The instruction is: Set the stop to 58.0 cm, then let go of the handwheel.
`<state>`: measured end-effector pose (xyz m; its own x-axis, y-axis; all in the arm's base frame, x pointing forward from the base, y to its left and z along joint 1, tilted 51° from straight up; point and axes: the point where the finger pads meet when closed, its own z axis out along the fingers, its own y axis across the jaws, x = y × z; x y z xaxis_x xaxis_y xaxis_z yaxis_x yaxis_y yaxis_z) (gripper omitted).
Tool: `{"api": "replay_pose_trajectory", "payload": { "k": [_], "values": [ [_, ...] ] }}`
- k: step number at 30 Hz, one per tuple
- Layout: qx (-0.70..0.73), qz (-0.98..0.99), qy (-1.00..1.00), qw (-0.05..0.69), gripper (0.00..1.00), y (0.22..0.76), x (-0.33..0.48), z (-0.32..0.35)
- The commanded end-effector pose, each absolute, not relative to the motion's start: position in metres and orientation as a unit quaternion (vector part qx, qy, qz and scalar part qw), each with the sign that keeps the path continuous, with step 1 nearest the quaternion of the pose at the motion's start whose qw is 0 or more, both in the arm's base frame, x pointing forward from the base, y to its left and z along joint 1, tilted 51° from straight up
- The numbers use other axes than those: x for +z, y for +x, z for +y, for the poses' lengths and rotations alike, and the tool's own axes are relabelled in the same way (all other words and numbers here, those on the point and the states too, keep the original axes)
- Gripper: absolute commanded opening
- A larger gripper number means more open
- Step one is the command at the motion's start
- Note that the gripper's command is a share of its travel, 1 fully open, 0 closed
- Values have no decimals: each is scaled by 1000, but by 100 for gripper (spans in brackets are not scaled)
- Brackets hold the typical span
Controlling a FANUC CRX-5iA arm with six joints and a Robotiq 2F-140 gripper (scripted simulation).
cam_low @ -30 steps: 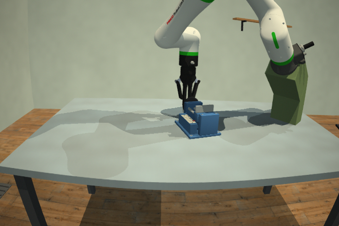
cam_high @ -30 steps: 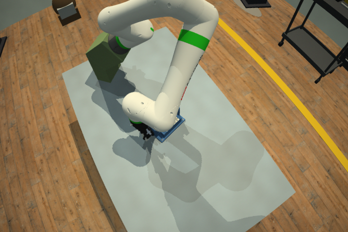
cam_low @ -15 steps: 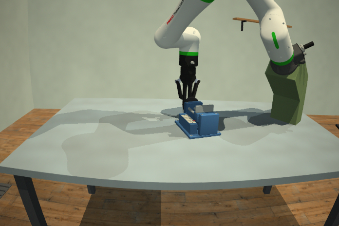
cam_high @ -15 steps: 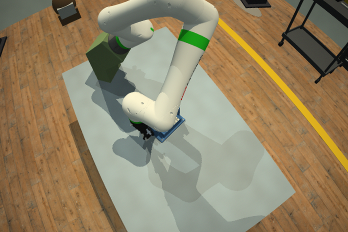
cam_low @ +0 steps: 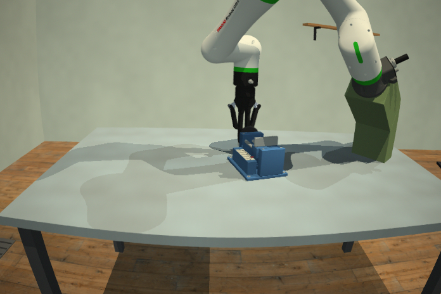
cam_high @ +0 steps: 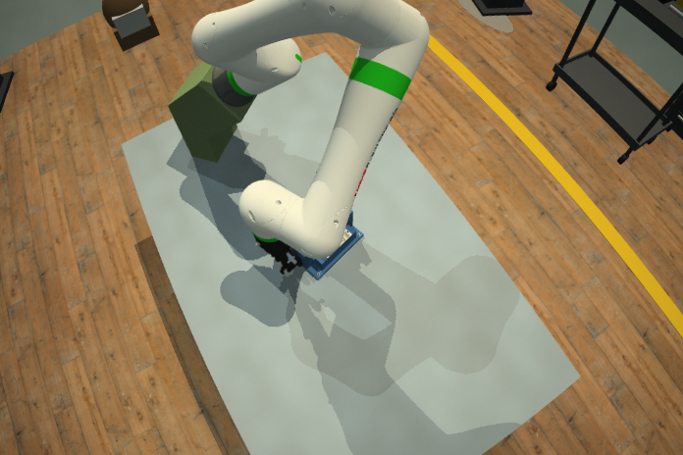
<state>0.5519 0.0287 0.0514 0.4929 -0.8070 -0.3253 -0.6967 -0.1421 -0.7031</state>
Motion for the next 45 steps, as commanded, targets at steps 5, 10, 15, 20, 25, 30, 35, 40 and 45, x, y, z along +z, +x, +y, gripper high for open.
{"api": "replay_pose_trajectory", "payload": {
  "k": [5, 10, 15, 20, 25, 30, 35, 40, 45],
  "values": [
    [-65, 499, -753, 424, 4, 550, 48, 28],
    [-65, 499, -753, 424, 4, 548, 46, 28],
    [-65, 499, -753, 424, 4, 546, 44, 28],
    [-65, 499, -753, 424, 4, 541, 40, 26],
    [-65, 499, -753, 424, 4, 535, 37, 24],
    [-65, 499, -753, 424, 4, 531, 36, 22],
    [-65, 499, -753, 424, 4, 524, 36, 18],
    [-65, 499, -753, 424, 4, 517, 37, 13],
    [-65, 499, -753, 424, 4, 511, 41, 8]
  ]
}}
